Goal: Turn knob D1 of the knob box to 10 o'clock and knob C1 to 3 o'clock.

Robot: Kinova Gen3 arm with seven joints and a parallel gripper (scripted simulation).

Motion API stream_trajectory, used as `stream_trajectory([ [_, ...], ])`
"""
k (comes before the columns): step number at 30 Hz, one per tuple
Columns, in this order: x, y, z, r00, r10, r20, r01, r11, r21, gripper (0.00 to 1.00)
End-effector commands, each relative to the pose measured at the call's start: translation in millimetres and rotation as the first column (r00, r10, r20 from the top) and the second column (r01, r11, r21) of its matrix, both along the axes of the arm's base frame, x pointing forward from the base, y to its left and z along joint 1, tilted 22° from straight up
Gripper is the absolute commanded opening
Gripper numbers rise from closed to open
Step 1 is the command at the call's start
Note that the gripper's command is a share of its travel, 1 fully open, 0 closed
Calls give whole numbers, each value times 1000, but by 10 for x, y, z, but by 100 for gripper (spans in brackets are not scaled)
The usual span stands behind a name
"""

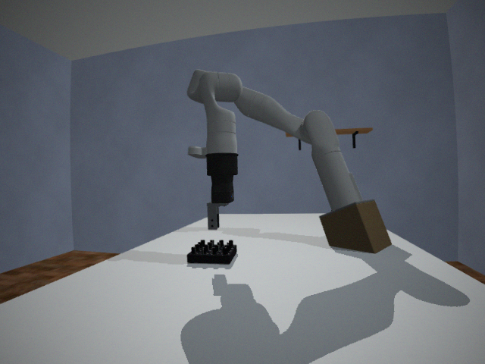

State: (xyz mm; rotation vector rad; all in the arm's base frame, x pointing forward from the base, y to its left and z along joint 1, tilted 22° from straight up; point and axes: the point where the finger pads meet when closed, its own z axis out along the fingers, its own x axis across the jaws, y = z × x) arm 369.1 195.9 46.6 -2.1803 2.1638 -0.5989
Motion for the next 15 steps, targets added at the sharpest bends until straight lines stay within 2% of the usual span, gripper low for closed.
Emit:
stream_trajectory([
  [1, 1, 0, -12, 1000, 1, 0, -1, 1000, 0, 46],
  [15, 39, -30, -130, 1000, 1, 0, -1, 1000, 0, 46],
])
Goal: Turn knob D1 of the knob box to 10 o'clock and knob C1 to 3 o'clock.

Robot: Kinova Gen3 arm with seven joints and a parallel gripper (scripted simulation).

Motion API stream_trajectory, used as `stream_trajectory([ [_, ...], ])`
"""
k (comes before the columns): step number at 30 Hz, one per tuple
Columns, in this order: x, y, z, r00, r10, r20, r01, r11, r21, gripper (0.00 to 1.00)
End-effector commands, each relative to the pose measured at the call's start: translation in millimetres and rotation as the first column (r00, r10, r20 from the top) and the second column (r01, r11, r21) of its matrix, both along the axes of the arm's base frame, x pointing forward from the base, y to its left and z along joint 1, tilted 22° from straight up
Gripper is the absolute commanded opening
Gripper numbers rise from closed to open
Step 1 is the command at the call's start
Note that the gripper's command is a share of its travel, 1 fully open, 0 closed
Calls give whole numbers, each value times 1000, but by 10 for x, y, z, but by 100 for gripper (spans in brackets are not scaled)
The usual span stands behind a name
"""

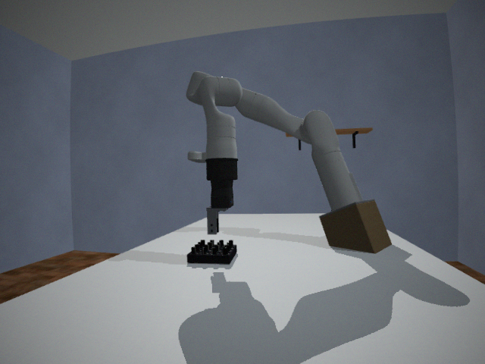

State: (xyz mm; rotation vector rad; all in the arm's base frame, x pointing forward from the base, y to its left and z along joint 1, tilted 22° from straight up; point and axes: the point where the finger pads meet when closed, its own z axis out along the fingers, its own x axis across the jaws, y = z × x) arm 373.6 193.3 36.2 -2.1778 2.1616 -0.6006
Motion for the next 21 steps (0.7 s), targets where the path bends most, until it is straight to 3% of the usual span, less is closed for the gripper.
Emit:
stream_trajectory([
  [1, -2, -7, -39, 1000, 1, -3, -1, 1000, -1, 46],
  [21, 61, -59, -238, 1000, 1, -3, -1, 1000, -1, 46],
])
